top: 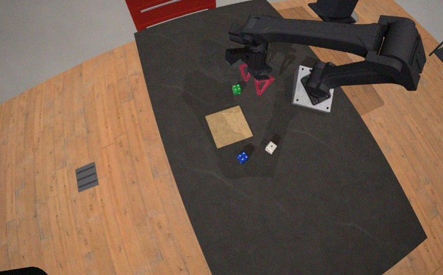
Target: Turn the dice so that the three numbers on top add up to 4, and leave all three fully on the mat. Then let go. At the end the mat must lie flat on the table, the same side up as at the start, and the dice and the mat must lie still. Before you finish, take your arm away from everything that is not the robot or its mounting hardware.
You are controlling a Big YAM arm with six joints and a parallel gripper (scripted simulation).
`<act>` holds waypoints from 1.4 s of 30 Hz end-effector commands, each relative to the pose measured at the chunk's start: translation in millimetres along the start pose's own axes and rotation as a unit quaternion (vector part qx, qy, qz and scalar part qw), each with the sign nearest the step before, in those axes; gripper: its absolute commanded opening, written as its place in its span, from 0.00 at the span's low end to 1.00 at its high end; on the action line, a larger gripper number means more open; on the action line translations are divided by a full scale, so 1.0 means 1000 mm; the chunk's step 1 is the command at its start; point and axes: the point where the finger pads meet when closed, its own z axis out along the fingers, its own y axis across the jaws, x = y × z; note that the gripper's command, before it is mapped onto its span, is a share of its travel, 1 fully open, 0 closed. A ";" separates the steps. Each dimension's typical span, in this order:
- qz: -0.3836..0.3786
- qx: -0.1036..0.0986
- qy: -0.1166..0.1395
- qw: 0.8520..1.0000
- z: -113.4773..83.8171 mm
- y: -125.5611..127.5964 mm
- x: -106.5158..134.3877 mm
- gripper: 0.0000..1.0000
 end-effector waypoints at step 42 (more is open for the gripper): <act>-0.612 0.026 0.154 0.776 0.024 0.131 -0.047 1.00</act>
